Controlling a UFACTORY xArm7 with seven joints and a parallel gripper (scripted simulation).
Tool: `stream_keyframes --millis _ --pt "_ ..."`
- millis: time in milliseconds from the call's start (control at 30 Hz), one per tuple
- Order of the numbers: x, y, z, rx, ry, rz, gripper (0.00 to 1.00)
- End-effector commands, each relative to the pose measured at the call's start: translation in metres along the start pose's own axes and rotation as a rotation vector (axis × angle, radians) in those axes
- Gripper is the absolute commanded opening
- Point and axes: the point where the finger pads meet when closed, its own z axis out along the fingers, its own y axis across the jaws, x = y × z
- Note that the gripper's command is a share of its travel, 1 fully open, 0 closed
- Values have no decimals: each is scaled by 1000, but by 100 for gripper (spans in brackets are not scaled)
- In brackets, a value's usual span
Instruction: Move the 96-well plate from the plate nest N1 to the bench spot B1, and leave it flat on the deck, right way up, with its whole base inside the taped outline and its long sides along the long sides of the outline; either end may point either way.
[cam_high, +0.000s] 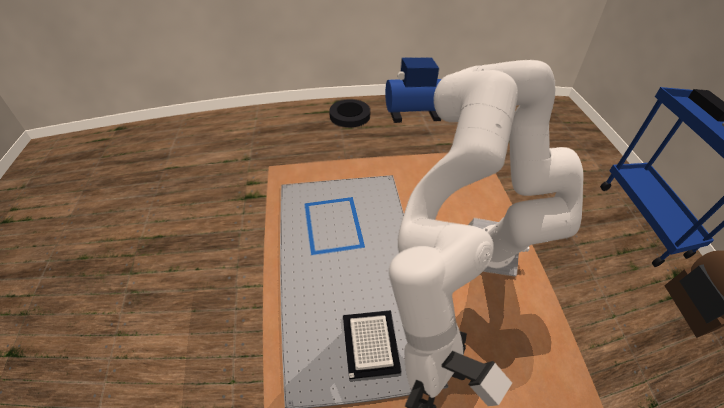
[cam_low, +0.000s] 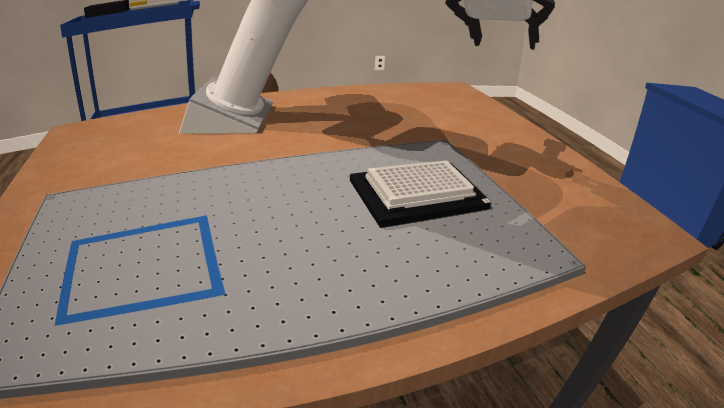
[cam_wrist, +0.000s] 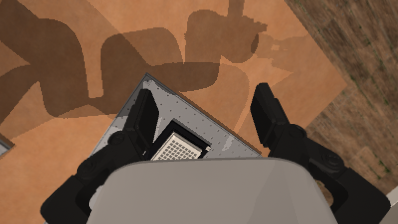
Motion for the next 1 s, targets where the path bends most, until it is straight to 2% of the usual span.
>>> stream_keyframes --millis 0,100,200,267,333,400,467,567,667,767,967 --pt "-22 1 -4 -16 -101 87 100" --pt "-27 1 -4 -16 -101 87 100" --pt "-41 0 -6 -22 -164 153 100" --pt "-45 -1 -6 -22 -164 153 100" --pt "-55 -2 -7 -25 -208 203 100" --pt "-55 -2 -7 -25 -208 203 100" --pt "-65 -4 -7 -27 -224 222 100" --pt "-80 -7 -8 -30 -281 293 100" --pt "-85 -8 -9 -30 -281 293 100" --pt "-100 -13 -10 -33 -334 368 100" --pt "-111 -16 -10 -33 -352 396 100"
